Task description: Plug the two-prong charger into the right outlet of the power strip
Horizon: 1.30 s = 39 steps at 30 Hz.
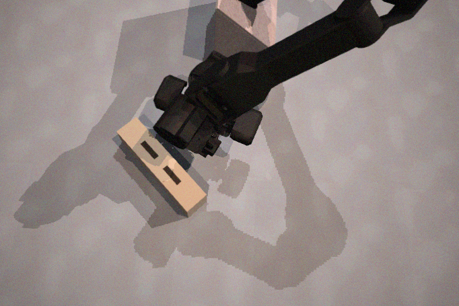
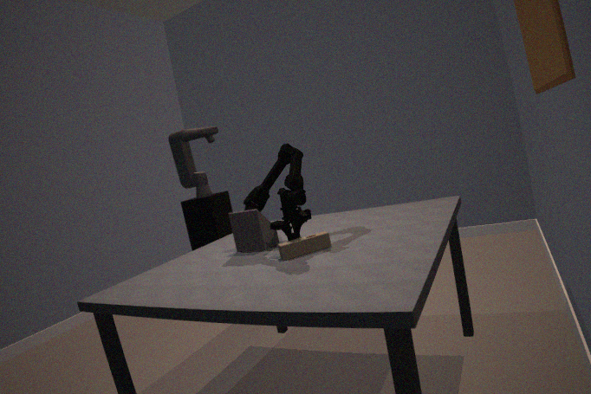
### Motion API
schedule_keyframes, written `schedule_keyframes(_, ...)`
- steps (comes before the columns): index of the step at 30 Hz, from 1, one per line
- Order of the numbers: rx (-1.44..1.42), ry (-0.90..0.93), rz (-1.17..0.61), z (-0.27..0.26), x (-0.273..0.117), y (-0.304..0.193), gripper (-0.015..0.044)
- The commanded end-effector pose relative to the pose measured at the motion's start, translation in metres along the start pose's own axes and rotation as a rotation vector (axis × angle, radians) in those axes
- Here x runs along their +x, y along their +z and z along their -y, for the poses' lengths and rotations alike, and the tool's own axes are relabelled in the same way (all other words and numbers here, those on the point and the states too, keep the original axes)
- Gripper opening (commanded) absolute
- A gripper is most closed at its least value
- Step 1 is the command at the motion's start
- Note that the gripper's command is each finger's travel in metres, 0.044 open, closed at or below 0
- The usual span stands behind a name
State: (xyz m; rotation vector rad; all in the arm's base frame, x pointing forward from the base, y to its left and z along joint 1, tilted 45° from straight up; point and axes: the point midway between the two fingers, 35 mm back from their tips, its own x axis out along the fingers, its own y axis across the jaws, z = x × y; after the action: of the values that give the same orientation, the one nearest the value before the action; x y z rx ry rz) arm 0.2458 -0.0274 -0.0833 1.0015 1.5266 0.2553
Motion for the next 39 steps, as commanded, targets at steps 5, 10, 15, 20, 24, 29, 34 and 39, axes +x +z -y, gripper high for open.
schedule_keyframes(5, 0.146, 0.014, -0.008, 0.009, 0.006, -0.006, 0.0000)
schedule_keyframes(10, 0.237, 0.020, -0.012, 0.014, 0.008, -0.008, 0.0000)
schedule_keyframes(15, 0.329, 0.026, -0.015, 0.020, 0.011, -0.010, 0.0000)
schedule_keyframes(20, 0.350, 0.027, -0.016, 0.022, 0.012, -0.009, 0.0000)
schedule_keyframes(24, 0.357, 0.027, -0.016, 0.024, 0.012, -0.006, 0.0000)
schedule_keyframes(29, 0.366, 0.028, -0.016, 0.027, 0.011, -0.001, 0.0000)
schedule_keyframes(34, 0.375, 0.028, -0.016, 0.029, 0.011, 0.004, 0.0000)
schedule_keyframes(39, 0.384, 0.028, -0.016, 0.032, 0.011, 0.009, 0.0000)
